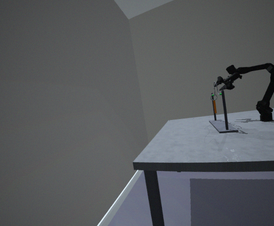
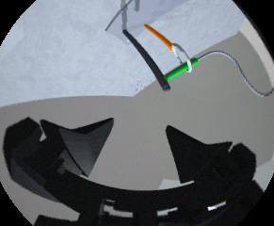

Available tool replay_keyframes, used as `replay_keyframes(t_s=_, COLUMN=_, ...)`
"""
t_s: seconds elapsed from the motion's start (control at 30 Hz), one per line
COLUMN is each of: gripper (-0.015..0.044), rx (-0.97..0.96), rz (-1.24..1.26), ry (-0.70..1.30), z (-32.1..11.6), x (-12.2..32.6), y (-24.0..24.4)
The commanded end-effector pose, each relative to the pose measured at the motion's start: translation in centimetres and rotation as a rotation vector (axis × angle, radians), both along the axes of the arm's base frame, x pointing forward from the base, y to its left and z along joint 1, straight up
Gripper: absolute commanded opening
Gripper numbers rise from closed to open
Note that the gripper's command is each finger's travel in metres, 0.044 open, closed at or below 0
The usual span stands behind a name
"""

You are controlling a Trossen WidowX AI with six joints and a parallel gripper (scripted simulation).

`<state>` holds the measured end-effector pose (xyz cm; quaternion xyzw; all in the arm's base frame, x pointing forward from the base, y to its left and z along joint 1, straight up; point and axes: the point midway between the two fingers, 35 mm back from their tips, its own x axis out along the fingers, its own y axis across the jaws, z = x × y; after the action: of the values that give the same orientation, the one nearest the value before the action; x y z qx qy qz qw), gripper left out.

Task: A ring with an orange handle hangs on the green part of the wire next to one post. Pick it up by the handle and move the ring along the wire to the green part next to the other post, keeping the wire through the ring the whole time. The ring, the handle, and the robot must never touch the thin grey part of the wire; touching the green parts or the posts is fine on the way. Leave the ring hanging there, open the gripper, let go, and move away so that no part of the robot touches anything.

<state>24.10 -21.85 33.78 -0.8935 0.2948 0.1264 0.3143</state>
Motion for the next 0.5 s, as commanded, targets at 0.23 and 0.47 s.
replay_keyframes(t_s=0.23, gripper=0.0190, rx=0.312, rz=-0.072, ry=-0.208, z=-5.1, x=2.6, y=-2.6)
replay_keyframes(t_s=0.47, gripper=0.0160, rx=0.666, rz=-0.138, ry=-0.399, z=-11.1, x=3.7, y=-3.7)
